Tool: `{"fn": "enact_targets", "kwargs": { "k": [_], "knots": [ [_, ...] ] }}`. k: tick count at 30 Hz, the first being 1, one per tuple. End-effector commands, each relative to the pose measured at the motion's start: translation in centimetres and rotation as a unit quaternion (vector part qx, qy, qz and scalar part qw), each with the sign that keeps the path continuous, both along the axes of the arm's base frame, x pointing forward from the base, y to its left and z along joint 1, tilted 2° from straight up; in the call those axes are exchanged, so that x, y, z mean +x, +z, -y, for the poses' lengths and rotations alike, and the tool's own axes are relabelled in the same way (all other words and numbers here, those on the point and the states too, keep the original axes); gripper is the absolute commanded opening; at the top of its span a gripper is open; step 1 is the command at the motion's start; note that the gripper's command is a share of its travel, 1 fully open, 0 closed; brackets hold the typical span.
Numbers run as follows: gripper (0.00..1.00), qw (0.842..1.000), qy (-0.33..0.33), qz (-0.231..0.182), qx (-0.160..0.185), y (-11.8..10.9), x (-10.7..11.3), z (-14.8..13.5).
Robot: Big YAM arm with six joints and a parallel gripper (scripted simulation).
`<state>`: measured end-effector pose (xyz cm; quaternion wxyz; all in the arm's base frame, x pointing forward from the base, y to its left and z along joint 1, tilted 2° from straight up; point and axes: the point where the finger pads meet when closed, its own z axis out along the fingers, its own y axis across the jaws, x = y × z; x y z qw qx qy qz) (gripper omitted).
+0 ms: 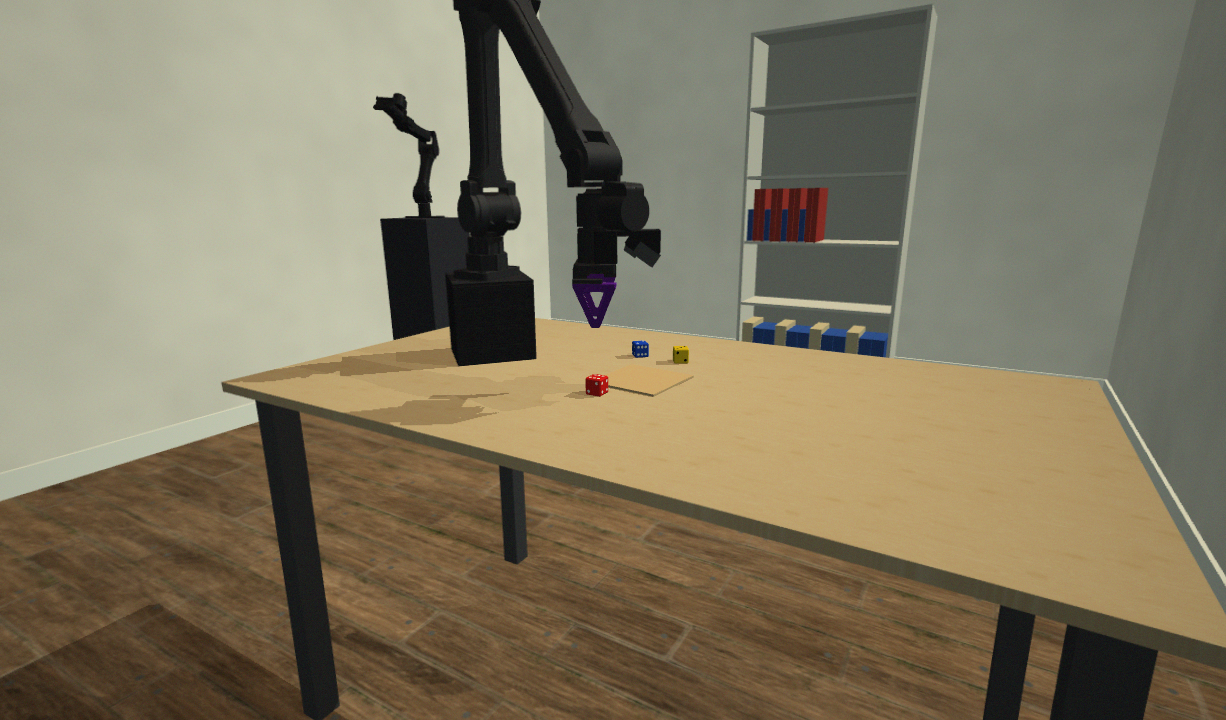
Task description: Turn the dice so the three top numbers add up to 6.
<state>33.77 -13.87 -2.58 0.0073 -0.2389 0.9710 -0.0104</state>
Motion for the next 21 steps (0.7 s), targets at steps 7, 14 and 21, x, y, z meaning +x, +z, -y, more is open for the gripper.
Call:
{"fn": "enact_targets", "kwargs": {
  "k": [7, 14, 21],
  "knots": [
    [1.0, 0.987, -0.158, 0.024, -0.003, 0.4, 1.4, 0.8],
    [1.0, 0.956, -0.293, 0.012, 0.004, -1.0, 0.3, 0.4],
    [1.0, 0.924, -0.381, 0.035, 0.006, -0.1, 2.0, 1.1]
  ]
}}
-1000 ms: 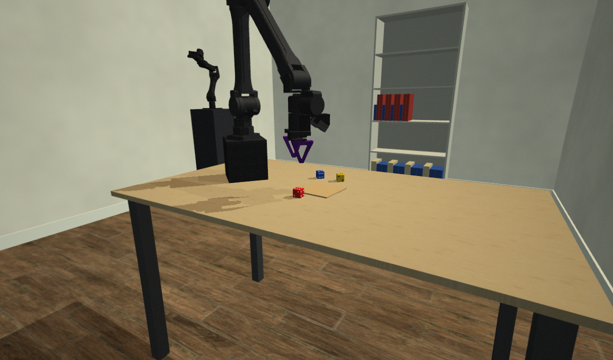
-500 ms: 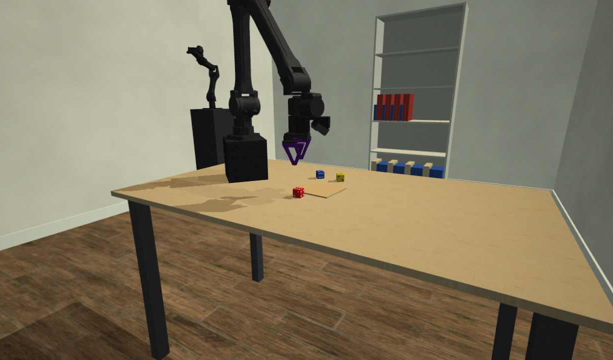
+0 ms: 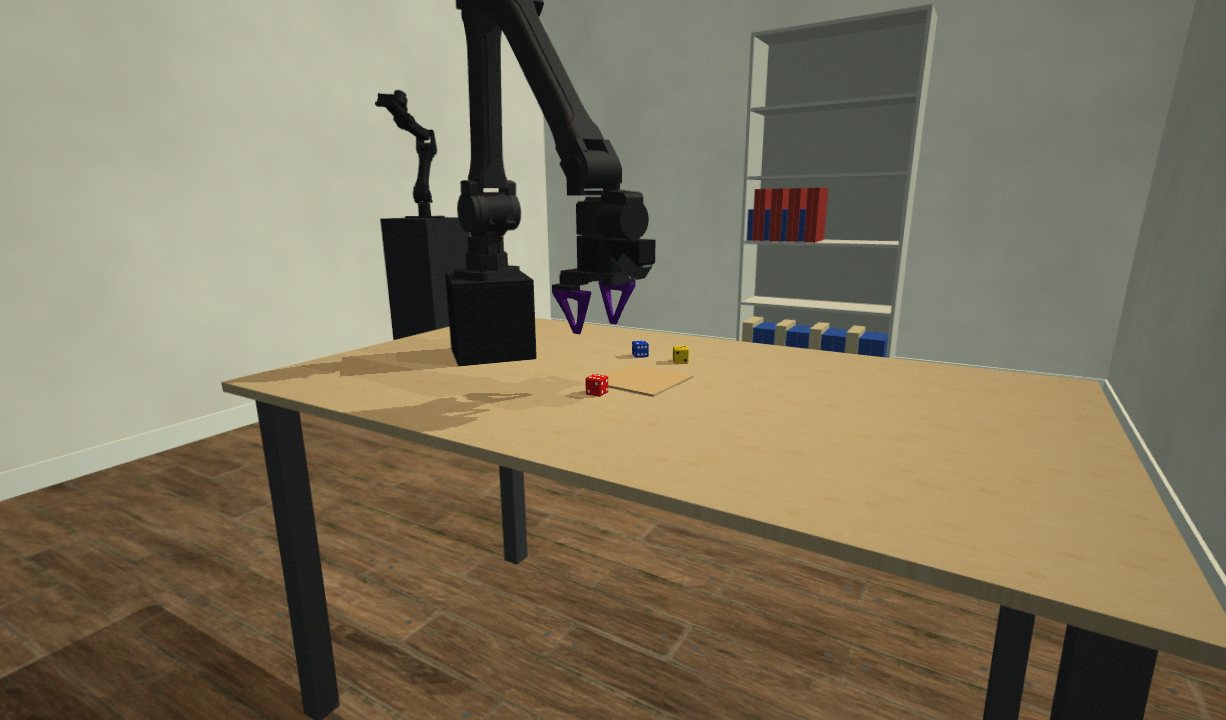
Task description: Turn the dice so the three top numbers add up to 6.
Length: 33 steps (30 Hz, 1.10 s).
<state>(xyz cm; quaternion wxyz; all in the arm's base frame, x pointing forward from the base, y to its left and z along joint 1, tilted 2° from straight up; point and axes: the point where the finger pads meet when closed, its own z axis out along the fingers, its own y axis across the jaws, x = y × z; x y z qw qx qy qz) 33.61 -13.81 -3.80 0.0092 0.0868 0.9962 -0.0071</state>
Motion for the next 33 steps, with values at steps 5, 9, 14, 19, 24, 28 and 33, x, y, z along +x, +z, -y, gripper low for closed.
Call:
{"fn": "enact_targets", "kwargs": {
  "k": [5, 9, 14, 19, 24, 28, 33],
  "knots": [
    [1.0, 0.989, -0.148, 0.015, -0.002, -0.2, 0.9, 0.7],
    [1.0, 0.977, -0.21, 0.021, -0.001, 0.0, 0.9, 0.7],
    [1.0, 0.957, -0.288, 0.025, 0.001, -0.3, 1.6, 1.0],
    [1.0, 0.939, -0.343, 0.028, 0.003, -0.3, 1.3, 0.9],
    [1.0, 0.903, -0.429, 0.021, 0.006, -1.2, 0.9, 0.7],
    [1.0, 0.874, -0.485, 0.031, 0.009, -0.8, 1.2, 0.8],
    [1.0, 0.832, -0.554, 0.02, 0.01, -1.8, 0.5, 0.6]
  ]
}}
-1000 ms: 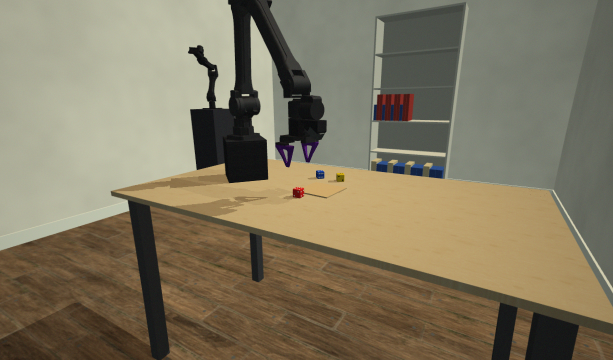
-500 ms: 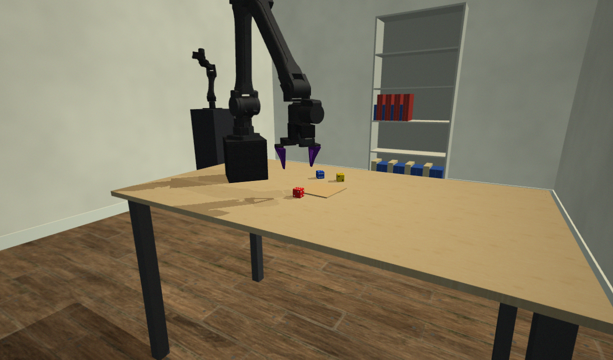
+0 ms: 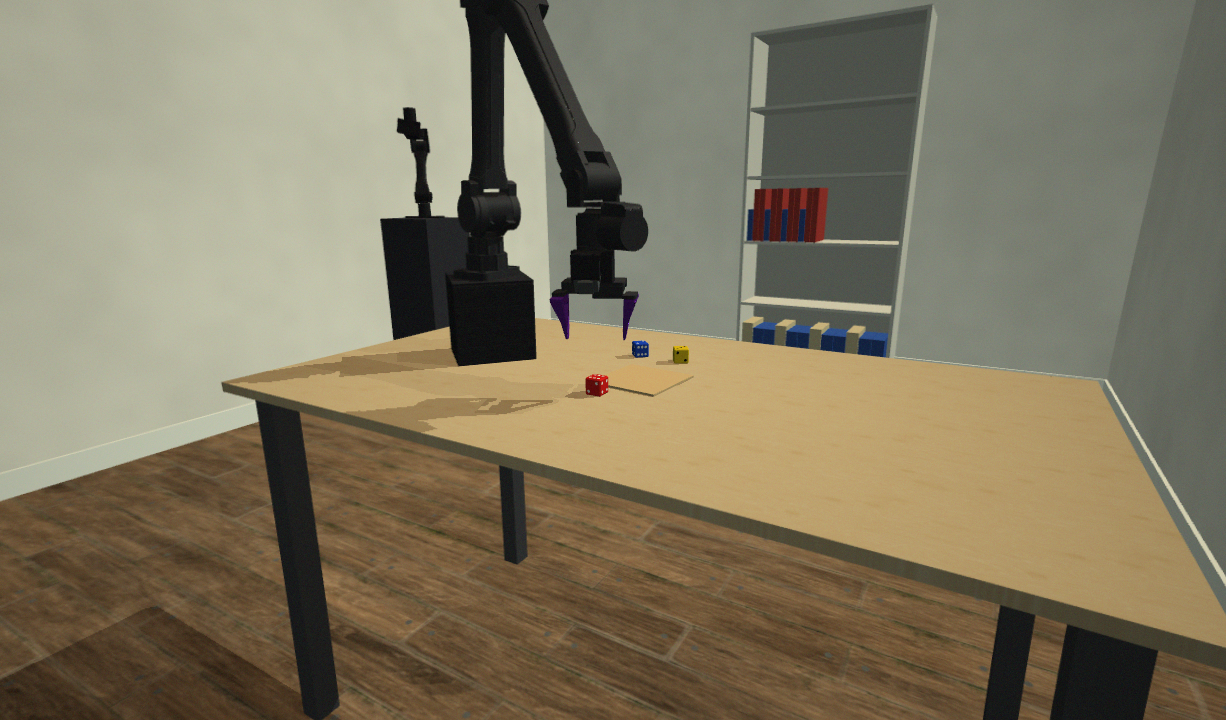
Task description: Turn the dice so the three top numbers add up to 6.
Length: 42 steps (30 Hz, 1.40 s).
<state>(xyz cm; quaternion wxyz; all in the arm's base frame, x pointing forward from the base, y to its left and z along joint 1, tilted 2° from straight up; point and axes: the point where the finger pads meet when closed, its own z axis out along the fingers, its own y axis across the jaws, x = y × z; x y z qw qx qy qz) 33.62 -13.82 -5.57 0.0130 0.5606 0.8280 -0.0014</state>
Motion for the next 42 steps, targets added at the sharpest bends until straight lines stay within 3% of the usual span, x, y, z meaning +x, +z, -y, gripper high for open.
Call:
{"fn": "enact_targets", "kwargs": {
  "k": [1, 4, 5, 10, 18, 19, 42],
  "knots": [
    [1.0, 0.997, -0.081, 0.009, -0.003, -0.1, 0.5, 0.6],
    [1.0, 0.995, -0.102, 0.011, -0.003, -0.1, 0.7, 0.6],
    [1.0, 0.992, -0.12, 0.027, -0.007, 1.0, 1.1, 0.8],
    [1.0, 0.983, -0.184, 0.015, -0.001, -0.3, 0.7, 0.7],
    [1.0, 0.978, -0.207, 0.023, -0.002, 0.1, 1.1, 0.8],
    [0.45, 0.978, -0.207, 0.023, -0.002, 0.1, 1.1, 0.8],
    [0.45, 0.979, -0.203, 0.022, -0.002, 0.1, 1.1, 0.8]
  ]
}}
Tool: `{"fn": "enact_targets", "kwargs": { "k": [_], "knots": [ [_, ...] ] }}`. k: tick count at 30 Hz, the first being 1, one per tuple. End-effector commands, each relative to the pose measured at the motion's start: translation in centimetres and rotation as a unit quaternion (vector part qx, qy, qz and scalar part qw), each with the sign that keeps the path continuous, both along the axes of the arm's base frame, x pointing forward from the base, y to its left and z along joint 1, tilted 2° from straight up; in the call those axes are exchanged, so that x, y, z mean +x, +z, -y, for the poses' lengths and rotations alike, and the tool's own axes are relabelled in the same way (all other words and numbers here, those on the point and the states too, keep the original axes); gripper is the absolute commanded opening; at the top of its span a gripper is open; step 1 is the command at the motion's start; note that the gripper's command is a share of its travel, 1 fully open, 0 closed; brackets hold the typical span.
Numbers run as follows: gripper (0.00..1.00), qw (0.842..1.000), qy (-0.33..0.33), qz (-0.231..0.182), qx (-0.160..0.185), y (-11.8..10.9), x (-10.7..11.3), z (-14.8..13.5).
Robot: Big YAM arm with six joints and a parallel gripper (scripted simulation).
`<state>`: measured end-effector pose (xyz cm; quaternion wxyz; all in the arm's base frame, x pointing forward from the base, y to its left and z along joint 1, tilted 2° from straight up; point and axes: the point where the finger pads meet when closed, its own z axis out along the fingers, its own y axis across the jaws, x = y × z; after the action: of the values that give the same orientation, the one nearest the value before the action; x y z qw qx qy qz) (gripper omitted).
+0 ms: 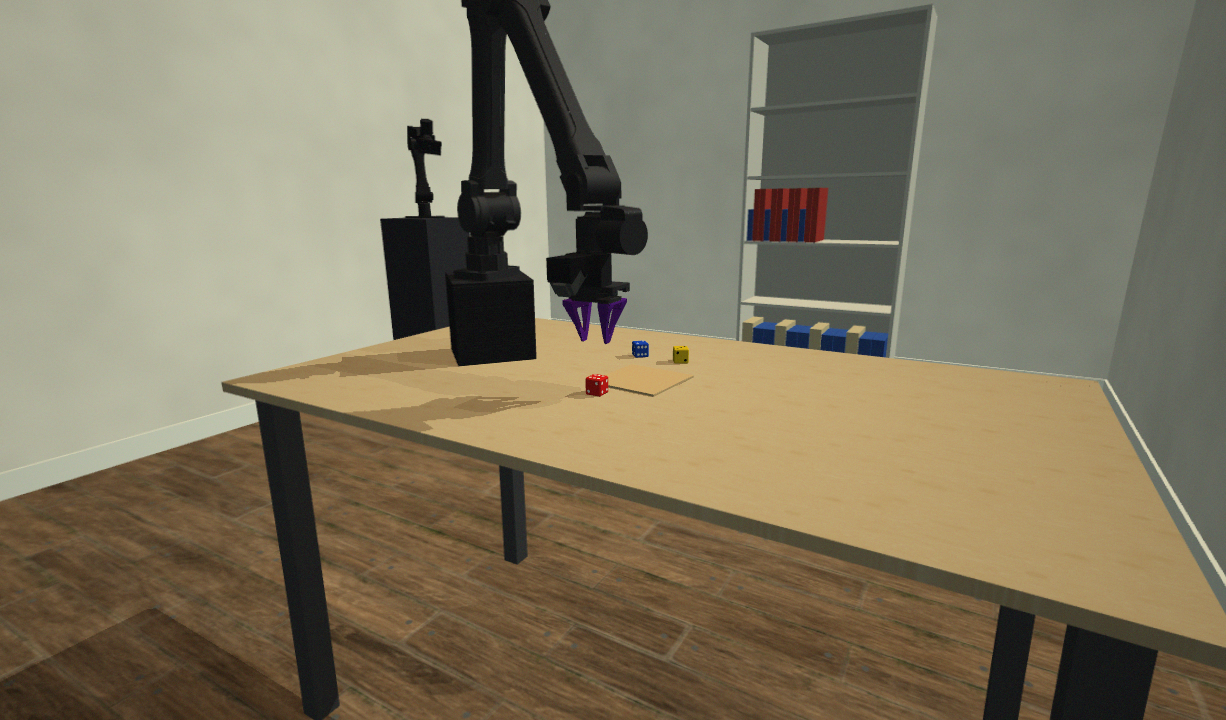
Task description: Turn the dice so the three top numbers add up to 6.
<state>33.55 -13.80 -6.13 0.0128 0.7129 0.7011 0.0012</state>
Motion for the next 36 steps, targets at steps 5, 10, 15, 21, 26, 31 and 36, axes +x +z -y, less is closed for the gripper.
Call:
{"fn": "enact_targets", "kwargs": {
  "k": [5, 10, 15, 21, 26, 31, 36],
  "knots": [
    [0.45, 1.0, -0.006, 0.018, -0.009, 0.7, 1.2, 0.8],
    [0.45, 1.0, -0.006, 0.018, -0.009, 0.7, 1.2, 0.8],
    [0.45, 1.0, -0.006, 0.018, -0.009, 0.7, 1.2, 0.8],
    [0.45, 1.0, -0.005, 0.011, -0.007, 0.0, 0.9, 0.7],
    [0.45, 1.0, -0.002, 0.009, -0.007, -0.4, 0.8, 0.7],
    [0.45, 1.0, -0.002, 0.023, -0.012, 0.4, 1.2, 0.9],
    [0.45, 1.0, -0.002, 0.009, -0.007, -1.3, 1.0, 0.8]
  ]
}}
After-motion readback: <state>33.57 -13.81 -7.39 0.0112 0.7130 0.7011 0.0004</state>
